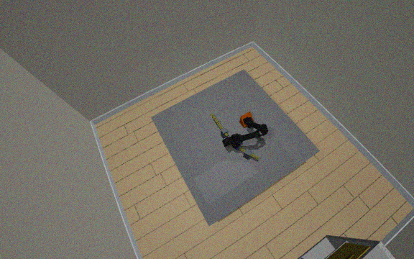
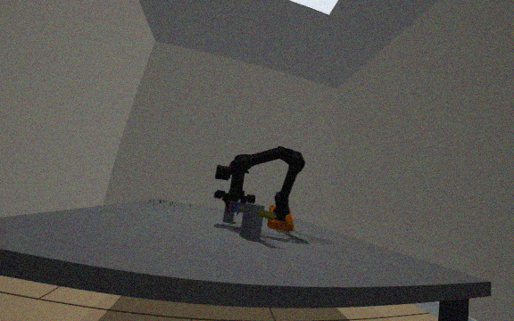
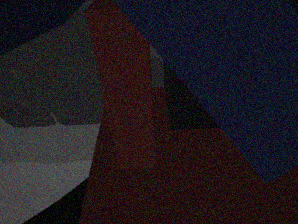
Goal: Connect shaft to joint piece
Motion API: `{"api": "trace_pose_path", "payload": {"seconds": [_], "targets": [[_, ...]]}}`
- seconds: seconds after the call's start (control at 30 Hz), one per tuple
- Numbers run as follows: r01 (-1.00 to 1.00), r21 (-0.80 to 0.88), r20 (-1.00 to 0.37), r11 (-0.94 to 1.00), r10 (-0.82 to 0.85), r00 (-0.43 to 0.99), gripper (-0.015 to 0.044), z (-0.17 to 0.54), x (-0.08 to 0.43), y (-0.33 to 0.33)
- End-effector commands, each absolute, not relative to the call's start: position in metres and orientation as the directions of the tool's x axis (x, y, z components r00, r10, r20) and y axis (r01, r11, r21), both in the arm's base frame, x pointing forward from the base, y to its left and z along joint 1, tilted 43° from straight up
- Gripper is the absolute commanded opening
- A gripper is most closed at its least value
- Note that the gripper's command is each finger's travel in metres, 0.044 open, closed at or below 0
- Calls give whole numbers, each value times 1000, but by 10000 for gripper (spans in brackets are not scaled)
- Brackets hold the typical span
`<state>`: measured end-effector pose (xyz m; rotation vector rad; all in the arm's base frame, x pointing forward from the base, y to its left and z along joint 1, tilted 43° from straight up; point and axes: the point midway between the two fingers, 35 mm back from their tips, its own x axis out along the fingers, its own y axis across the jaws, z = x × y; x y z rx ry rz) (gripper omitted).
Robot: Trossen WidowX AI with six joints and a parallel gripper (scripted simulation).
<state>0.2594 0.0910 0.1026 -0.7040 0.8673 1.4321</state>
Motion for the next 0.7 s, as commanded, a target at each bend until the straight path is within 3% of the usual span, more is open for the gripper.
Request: {"api": "trace_pose_path", "payload": {"seconds": [0.0, 0.67], "targets": [[-997, 79, -852, 26, 521, -54, 0, 103, 260, 90], [-995, 89, -852, 36, 521, -58, 0, 103, 260, 90]]}}
